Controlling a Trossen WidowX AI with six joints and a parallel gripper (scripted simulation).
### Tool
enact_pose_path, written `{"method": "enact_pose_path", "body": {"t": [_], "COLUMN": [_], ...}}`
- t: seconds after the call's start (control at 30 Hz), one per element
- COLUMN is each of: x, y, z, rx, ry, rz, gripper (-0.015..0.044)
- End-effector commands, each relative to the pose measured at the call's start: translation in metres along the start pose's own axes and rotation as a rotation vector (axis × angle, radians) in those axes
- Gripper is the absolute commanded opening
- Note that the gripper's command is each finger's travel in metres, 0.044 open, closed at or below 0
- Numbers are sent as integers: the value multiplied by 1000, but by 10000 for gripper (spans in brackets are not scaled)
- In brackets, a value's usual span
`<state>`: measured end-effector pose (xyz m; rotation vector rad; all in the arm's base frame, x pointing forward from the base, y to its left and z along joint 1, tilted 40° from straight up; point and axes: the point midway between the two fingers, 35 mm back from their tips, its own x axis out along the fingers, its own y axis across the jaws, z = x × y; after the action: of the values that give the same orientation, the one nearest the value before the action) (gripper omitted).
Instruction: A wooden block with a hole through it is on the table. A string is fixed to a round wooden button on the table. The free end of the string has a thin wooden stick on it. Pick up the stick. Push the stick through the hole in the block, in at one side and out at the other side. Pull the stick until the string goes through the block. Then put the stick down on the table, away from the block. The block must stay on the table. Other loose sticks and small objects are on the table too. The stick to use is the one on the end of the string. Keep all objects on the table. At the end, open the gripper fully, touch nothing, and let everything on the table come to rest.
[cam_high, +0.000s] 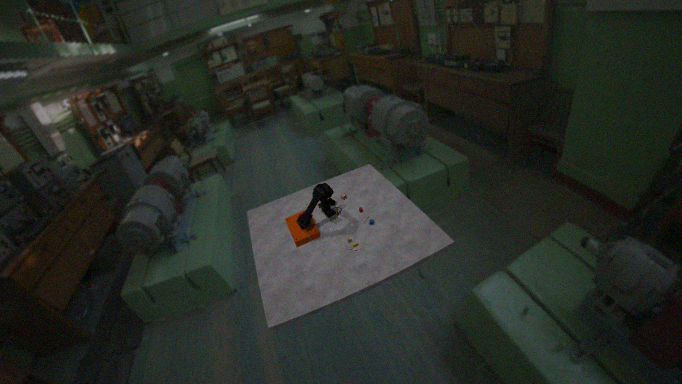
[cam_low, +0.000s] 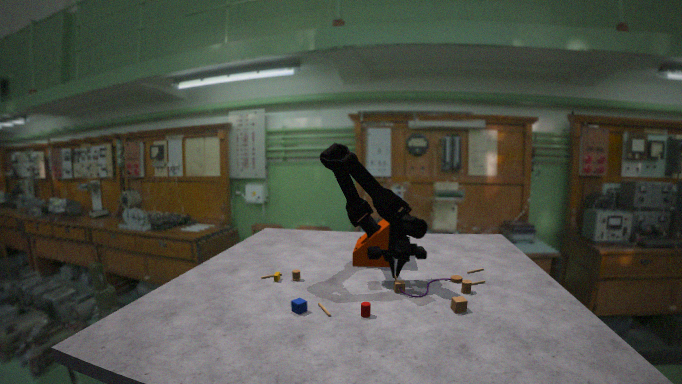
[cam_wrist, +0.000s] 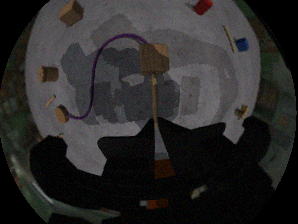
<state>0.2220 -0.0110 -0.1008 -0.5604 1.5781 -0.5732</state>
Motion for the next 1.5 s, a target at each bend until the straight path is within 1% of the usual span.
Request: {"method": "enact_pose_path", "body": {"t": [0.0,0.93,1.3,1.47], "x": [-1,-2,12,11], "y": [1,-2,-4,-4], "z": [-6,-38,-52,-51], "rx": [0,-33,-33,-33], "ry": [-3,-3,-4,1], "rz": [2,-22,28,12], "gripper": [0,0,0,131]}}
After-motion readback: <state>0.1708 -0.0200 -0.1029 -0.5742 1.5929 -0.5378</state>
